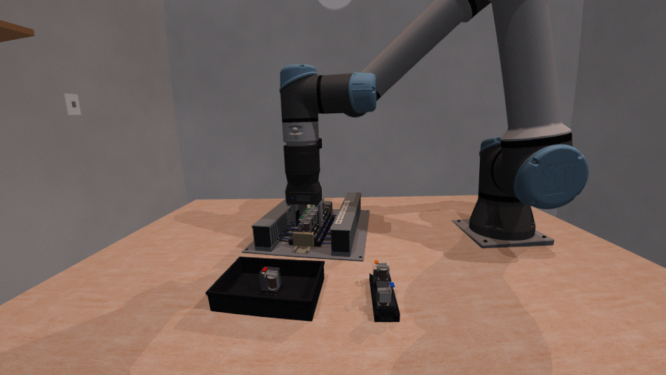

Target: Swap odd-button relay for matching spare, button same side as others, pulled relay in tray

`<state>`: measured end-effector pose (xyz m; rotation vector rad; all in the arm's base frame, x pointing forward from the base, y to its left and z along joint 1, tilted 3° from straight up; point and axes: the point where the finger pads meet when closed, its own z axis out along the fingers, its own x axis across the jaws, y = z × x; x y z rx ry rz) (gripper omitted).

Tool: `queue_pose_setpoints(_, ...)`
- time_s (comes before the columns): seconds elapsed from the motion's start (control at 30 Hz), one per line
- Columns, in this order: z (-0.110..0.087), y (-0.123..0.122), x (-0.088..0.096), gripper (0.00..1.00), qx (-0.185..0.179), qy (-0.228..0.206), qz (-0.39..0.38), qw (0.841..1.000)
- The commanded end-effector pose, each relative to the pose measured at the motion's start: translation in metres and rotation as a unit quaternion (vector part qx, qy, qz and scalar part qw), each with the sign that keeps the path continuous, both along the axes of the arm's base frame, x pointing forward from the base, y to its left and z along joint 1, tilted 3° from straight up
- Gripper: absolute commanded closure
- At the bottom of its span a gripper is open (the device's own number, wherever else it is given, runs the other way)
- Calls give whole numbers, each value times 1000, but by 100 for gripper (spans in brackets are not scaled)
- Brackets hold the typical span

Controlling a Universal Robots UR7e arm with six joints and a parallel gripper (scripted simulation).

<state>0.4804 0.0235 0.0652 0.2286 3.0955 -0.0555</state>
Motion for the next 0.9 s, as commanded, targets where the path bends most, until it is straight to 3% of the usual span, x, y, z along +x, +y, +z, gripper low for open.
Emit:
queue_pose_setpoints(0.0,3,0,0,0,0,-1,0,1000)
queue_pose_setpoints(0.87,7,0,0,0,0,-1,0,1000)
